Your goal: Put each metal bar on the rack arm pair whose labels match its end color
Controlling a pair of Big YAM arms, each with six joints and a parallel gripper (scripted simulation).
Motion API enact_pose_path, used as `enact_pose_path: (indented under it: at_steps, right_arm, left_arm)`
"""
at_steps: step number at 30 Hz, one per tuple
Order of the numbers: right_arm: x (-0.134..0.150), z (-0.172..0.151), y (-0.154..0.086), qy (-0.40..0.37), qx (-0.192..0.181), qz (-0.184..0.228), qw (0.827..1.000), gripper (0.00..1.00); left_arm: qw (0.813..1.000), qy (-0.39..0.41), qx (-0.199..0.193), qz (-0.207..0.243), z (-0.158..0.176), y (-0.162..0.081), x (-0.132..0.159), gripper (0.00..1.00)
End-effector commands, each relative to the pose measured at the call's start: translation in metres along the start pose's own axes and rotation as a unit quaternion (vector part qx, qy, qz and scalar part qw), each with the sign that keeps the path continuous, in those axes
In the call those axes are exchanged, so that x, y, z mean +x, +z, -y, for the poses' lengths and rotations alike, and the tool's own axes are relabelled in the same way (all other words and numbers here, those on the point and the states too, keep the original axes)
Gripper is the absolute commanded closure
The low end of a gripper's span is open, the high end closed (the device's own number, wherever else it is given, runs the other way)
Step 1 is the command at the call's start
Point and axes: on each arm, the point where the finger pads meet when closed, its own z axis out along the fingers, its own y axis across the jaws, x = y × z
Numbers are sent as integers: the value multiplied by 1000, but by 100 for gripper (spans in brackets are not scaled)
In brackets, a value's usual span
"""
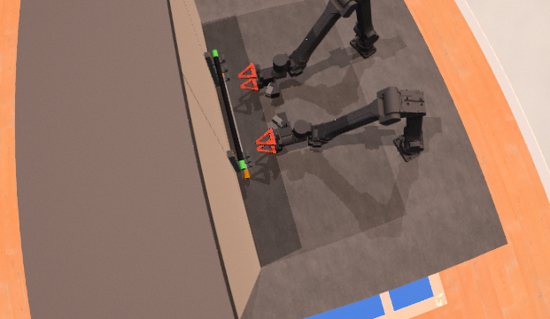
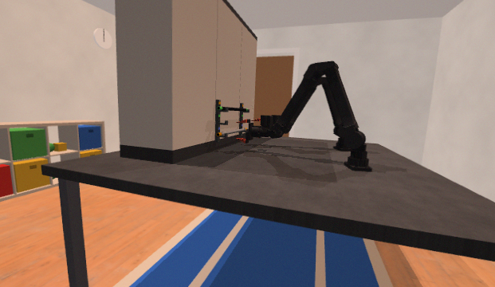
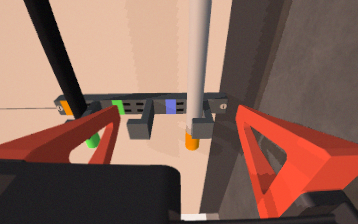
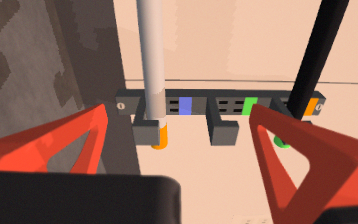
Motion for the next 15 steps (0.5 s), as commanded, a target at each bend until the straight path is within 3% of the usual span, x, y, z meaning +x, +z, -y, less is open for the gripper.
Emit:
enact_pose_path:
  at_steps: [1, 15]
  right_arm:
    - [8, 33, 11, 6, 26, -6, 1000, 0]
    - [8, 55, 11, 7, 27, -6, 1000, 0]
  left_arm:
    - [999, -18, -42, -5, -51, 17, 4, 0]
    - [999, -19, -45, -5, -72, 16, 5, 0]
